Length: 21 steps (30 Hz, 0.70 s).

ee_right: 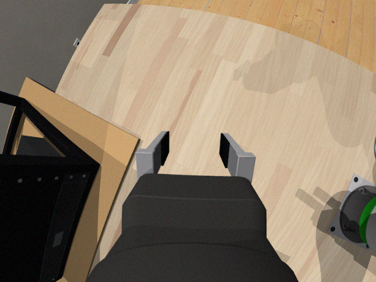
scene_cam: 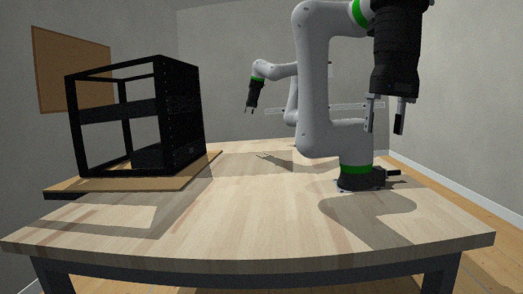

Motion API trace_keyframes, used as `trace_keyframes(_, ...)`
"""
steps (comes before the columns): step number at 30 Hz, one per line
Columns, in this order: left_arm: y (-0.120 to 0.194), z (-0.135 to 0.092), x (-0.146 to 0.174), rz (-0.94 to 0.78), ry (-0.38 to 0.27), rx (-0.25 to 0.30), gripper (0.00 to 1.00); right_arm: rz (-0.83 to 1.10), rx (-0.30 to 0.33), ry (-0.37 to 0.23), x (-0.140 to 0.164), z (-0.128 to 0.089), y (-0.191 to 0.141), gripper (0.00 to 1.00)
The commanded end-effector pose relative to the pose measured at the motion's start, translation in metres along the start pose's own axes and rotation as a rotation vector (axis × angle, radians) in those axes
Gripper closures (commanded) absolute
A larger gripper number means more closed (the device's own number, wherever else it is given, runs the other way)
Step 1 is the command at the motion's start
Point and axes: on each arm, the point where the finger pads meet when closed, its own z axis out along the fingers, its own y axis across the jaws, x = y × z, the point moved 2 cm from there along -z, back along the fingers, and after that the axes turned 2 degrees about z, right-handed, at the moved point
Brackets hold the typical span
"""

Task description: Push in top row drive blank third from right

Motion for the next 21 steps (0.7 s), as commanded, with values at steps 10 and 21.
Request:
trace_keyframes(10, 0.088, -0.016, 0.017, 0.008, -0.032, -0.131, 0.0, 0.146, 0.09, 0.198, 0.0, -0.018, -0.048, 0.0)
trace_keyframes(21, 0.088, -0.016, 0.018, 0.008, -0.032, -0.132, 0.0, 0.317, 0.347, 0.382, -0.043, -0.057, -0.121, 0.0)
